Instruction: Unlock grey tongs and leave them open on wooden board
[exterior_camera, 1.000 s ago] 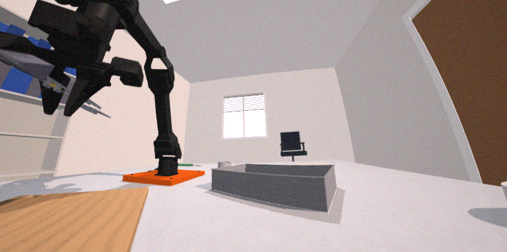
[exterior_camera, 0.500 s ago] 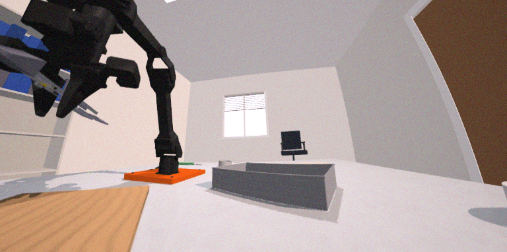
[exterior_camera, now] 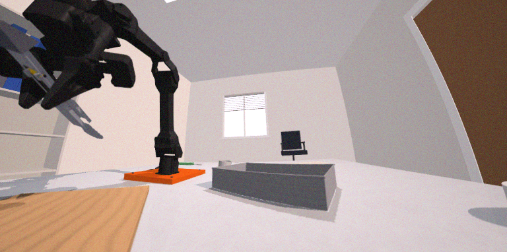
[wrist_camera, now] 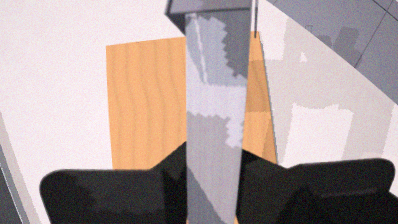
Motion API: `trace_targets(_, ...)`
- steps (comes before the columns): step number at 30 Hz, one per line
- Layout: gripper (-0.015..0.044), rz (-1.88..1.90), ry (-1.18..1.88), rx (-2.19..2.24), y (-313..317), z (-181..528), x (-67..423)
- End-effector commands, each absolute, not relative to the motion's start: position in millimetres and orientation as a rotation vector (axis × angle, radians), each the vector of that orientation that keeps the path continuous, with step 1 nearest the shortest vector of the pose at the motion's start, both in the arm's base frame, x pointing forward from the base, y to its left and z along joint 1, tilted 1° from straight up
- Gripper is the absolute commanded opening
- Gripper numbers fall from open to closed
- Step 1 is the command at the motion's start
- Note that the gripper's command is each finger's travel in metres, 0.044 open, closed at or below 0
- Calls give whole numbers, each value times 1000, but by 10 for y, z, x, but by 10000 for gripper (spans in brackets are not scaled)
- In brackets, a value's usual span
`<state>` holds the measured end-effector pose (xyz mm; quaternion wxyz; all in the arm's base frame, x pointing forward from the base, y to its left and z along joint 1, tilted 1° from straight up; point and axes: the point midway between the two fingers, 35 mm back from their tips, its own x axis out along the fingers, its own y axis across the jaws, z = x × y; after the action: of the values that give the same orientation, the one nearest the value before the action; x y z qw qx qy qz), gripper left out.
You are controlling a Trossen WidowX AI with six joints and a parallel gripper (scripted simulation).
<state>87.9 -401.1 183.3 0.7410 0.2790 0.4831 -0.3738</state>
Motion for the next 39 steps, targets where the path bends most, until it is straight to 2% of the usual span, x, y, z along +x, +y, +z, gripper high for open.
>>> trace_targets(1,-150,-845,969,578,-4026,1922,865)
trace_targets(39,-150,-892,407,251,-3769,2204,712)
